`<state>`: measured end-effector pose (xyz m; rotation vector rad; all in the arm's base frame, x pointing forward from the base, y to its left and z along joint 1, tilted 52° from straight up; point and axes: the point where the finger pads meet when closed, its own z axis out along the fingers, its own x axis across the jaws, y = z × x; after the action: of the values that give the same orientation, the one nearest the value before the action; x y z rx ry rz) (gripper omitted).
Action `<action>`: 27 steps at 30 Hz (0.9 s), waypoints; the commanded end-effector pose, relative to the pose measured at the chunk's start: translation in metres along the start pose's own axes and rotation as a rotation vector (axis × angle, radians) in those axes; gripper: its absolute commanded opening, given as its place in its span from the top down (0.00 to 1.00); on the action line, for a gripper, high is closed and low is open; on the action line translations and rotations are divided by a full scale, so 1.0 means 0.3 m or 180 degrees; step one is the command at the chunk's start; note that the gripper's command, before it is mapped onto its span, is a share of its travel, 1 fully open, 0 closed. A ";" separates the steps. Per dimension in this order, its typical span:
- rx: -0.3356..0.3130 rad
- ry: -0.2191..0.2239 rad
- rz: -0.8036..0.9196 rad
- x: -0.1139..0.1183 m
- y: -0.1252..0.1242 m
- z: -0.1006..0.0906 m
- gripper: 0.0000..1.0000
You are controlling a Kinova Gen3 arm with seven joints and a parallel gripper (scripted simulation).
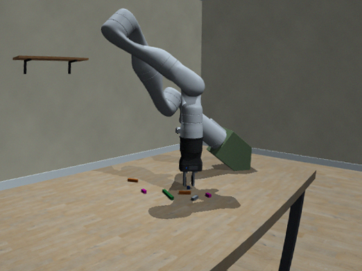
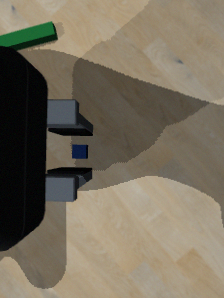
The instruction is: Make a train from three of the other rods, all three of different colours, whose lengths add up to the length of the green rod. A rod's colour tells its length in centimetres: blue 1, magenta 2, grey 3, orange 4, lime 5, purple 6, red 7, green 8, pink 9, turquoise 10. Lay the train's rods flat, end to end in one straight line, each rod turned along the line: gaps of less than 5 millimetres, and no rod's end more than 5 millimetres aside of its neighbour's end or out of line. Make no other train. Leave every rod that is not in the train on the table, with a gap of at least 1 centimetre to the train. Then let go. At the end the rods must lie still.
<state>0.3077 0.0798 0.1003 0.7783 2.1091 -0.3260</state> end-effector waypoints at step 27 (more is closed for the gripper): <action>0.0007 -0.0003 -0.0003 0.000 -0.002 0.042 0.46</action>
<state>0.3153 0.0726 0.0925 0.7790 2.1083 -0.3303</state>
